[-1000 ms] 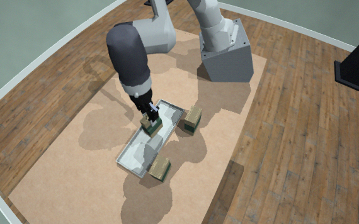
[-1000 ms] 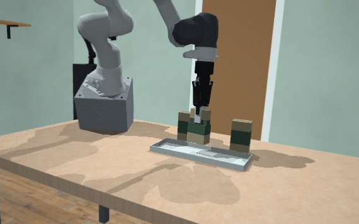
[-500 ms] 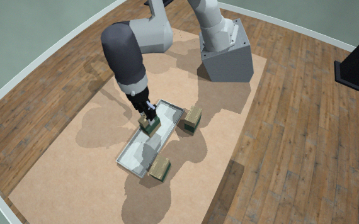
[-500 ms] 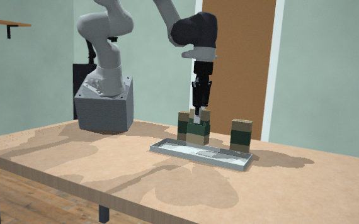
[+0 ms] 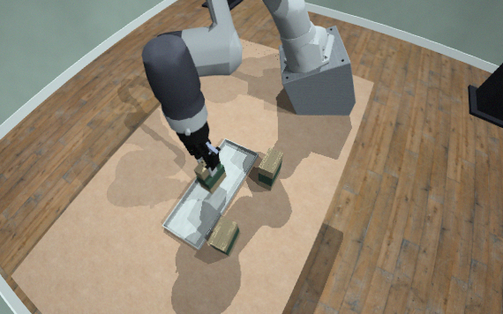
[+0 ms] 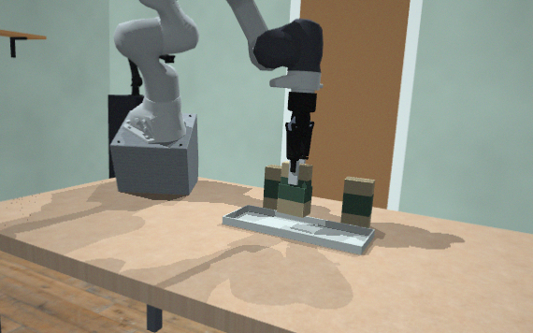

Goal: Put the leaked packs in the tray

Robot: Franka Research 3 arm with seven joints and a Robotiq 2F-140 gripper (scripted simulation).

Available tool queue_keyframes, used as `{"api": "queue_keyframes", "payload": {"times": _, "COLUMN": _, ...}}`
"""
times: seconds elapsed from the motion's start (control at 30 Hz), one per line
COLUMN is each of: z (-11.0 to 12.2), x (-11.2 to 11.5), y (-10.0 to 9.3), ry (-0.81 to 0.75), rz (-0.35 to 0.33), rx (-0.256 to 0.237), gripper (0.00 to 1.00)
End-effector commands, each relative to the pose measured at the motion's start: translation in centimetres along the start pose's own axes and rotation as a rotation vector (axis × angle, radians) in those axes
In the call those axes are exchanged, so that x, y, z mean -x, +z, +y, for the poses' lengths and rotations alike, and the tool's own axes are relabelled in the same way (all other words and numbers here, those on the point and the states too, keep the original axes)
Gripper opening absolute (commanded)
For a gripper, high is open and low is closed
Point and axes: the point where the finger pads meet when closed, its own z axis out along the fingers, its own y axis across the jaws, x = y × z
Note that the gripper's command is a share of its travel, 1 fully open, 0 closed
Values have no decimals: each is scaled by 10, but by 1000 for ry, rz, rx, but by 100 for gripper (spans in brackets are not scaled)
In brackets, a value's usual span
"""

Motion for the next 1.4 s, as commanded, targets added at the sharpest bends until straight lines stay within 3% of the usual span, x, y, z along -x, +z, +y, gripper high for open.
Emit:
{"api": "queue_keyframes", "payload": {"times": 0.0, "z": 0, "x": 2, "y": 5, "ry": -6, "rz": -5, "rx": 1, "gripper": 24}}
{"api": "queue_keyframes", "payload": {"times": 0.6, "z": 0, "x": 2, "y": 38, "ry": -6, "rz": -5, "rx": 1, "gripper": 24}}
{"api": "queue_keyframes", "payload": {"times": 1.37, "z": 0, "x": 2, "y": 40, "ry": -5, "rz": -5, "rx": 1, "gripper": 24}}
